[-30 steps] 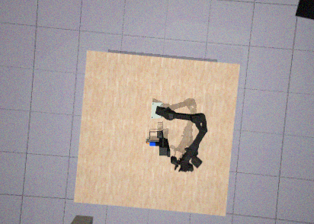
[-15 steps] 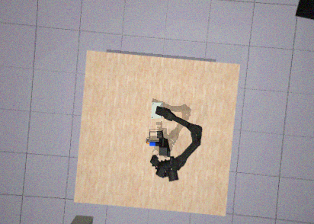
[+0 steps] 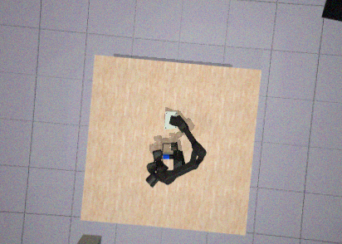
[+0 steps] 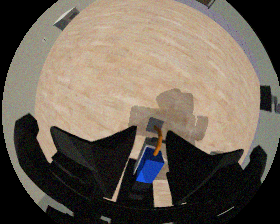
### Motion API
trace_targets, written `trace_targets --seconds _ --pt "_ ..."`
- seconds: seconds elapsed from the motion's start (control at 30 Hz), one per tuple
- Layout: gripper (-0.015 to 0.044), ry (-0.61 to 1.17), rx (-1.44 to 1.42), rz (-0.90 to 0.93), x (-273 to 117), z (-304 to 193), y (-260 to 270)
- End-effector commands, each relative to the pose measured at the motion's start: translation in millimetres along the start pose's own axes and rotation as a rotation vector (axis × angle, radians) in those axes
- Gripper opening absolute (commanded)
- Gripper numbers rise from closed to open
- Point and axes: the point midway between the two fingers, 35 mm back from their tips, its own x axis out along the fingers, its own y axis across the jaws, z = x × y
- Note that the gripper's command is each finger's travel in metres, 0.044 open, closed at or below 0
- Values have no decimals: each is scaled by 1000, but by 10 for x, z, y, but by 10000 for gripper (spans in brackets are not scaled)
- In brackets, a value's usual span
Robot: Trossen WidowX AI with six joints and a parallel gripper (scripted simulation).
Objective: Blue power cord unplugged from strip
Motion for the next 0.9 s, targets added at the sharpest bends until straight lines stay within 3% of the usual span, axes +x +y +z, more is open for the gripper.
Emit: trace_targets --seconds 0.0,0.87 --pt "160 181 182 16 -1 -51 -187" --pt "160 182 183 16 -47 -286 -143"
